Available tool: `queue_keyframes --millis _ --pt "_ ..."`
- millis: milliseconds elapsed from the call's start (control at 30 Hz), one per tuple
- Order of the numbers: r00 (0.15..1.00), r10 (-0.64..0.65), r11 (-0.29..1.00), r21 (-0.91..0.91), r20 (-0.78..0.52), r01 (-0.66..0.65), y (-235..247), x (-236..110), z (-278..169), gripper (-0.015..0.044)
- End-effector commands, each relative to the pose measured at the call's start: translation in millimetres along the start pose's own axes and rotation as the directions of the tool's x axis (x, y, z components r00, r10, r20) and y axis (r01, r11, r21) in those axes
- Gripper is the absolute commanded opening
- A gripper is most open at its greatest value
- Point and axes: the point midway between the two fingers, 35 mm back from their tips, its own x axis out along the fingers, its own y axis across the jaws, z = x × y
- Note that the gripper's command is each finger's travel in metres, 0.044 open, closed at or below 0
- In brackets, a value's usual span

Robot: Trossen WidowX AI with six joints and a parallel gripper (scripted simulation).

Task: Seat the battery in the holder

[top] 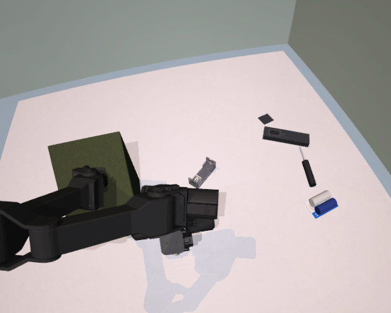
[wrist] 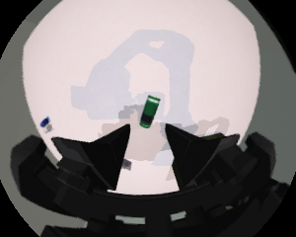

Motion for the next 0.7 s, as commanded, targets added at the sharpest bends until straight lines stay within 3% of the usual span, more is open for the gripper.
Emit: queue_keyframes --millis 0,667 --pt "1.0 -0.001 0.956 0.293 0.006 -0.001 -5.7 12.0 5.3 0.025" --pt "1.0 -0.003 0.955 0.296 0.004 0.001 -4.4 30.4 4.9 0.025"
